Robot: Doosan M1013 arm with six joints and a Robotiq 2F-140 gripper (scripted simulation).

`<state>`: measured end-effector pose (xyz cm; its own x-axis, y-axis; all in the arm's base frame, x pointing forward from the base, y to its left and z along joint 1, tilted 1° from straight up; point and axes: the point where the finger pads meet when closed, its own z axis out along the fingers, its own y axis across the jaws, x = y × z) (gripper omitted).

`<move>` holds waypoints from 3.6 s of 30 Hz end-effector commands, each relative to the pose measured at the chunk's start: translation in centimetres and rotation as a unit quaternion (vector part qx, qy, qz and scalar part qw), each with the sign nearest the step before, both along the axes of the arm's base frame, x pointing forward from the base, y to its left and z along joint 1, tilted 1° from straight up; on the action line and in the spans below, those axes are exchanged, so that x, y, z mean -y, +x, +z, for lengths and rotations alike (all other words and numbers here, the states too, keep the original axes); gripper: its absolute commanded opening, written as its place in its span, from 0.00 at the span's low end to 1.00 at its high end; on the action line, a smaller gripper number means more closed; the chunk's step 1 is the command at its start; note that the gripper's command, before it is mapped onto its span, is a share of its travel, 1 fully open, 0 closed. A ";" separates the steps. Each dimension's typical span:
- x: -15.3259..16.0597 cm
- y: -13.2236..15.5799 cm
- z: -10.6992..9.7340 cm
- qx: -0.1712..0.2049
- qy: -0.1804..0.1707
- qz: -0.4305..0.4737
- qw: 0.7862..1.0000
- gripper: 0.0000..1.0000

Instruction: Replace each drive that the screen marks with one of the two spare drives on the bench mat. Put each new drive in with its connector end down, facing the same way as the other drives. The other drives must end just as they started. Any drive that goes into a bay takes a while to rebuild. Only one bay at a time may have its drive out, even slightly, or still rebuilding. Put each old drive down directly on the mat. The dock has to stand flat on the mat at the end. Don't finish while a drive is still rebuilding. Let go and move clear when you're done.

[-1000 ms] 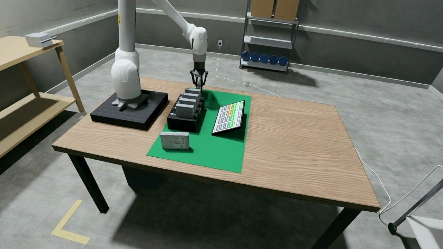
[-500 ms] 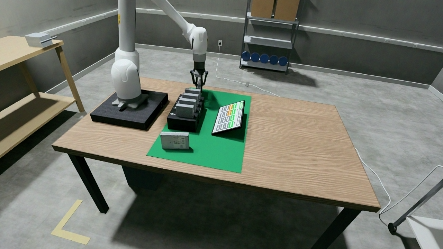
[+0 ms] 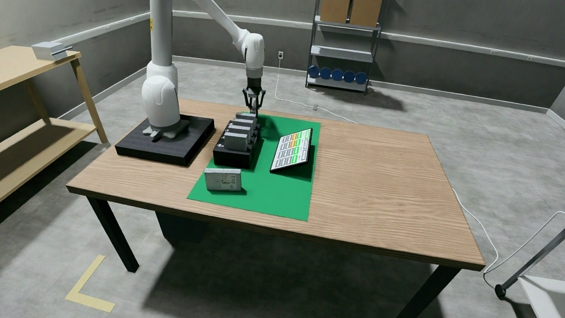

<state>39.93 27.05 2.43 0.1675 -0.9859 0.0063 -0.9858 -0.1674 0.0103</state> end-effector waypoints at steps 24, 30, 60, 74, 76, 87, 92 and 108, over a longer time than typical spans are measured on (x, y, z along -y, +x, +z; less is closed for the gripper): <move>-0.1 0.1 4.1 0.000 0.000 0.000 1.000 0.10; -0.1 0.1 5.2 0.000 0.000 0.000 1.000 0.10; -0.1 0.1 14.0 0.000 0.000 0.000 1.000 0.10; -0.2 0.2 17.5 0.000 0.000 0.000 1.000 0.10; -0.2 0.2 17.9 0.000 0.000 0.000 1.000 0.10; -0.2 0.2 19.4 0.000 0.000 0.000 1.000 0.10; -0.2 0.2 19.9 0.000 0.000 0.000 1.000 0.10; -0.2 0.2 20.3 0.000 0.000 0.000 1.000 0.10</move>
<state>40.11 27.21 22.67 0.1675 -0.9859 0.0063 -0.9858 -0.1674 0.0103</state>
